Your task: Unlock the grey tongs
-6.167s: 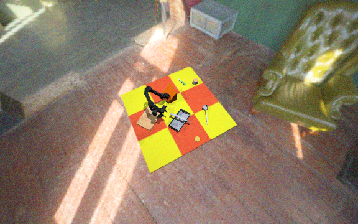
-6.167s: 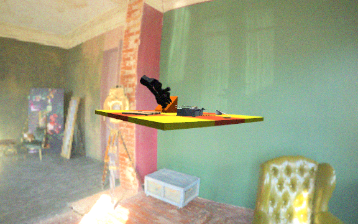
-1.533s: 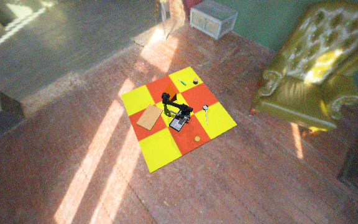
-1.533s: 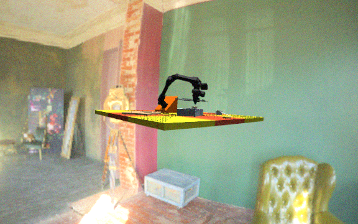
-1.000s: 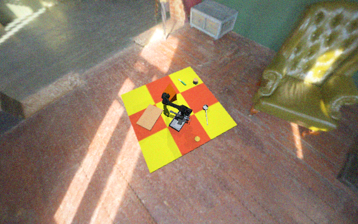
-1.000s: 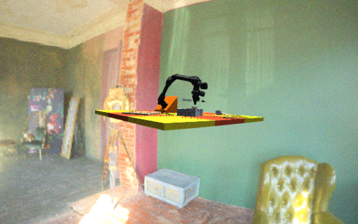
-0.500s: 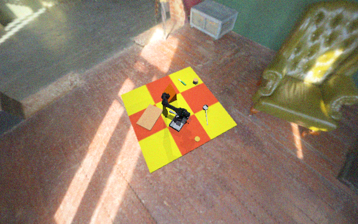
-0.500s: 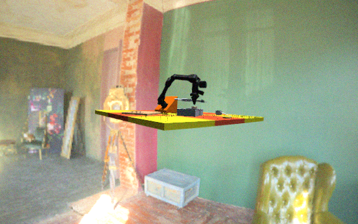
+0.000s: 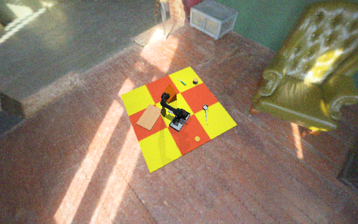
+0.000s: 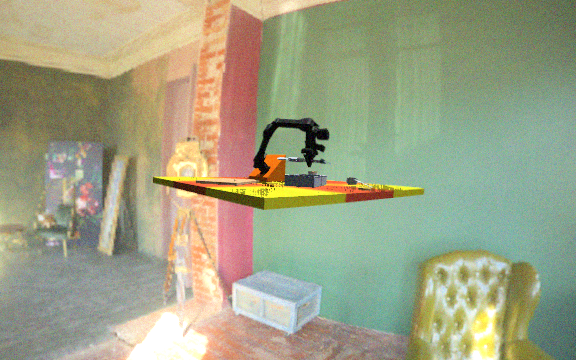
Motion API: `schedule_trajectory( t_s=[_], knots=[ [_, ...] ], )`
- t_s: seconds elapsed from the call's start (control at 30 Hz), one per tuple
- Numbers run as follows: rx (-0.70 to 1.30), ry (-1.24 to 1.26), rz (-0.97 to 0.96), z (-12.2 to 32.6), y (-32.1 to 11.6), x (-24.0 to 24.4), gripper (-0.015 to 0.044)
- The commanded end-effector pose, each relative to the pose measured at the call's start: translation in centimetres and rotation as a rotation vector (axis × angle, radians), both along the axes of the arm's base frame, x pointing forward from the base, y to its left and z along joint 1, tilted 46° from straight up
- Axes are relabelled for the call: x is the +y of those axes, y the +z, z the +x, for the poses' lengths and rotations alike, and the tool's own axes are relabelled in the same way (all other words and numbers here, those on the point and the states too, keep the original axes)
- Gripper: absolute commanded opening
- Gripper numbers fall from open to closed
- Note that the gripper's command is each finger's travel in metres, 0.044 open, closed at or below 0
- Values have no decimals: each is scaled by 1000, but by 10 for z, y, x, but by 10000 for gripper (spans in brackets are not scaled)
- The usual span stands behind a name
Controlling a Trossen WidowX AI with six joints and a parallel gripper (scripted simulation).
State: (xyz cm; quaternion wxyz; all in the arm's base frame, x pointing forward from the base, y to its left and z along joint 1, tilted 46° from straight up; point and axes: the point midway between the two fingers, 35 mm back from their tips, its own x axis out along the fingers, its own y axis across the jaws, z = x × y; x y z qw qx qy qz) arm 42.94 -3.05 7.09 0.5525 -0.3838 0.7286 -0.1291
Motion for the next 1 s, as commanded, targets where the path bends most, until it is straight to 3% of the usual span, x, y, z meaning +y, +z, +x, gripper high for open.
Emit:
schedule_trajectory(
  t_s=[0.0, 0.97],
  knots=[
    [-78, -49, -7, -6, 30, -12, -150],
    [-509, -398, -55, -93, 173, -87, -150]
  ],
)
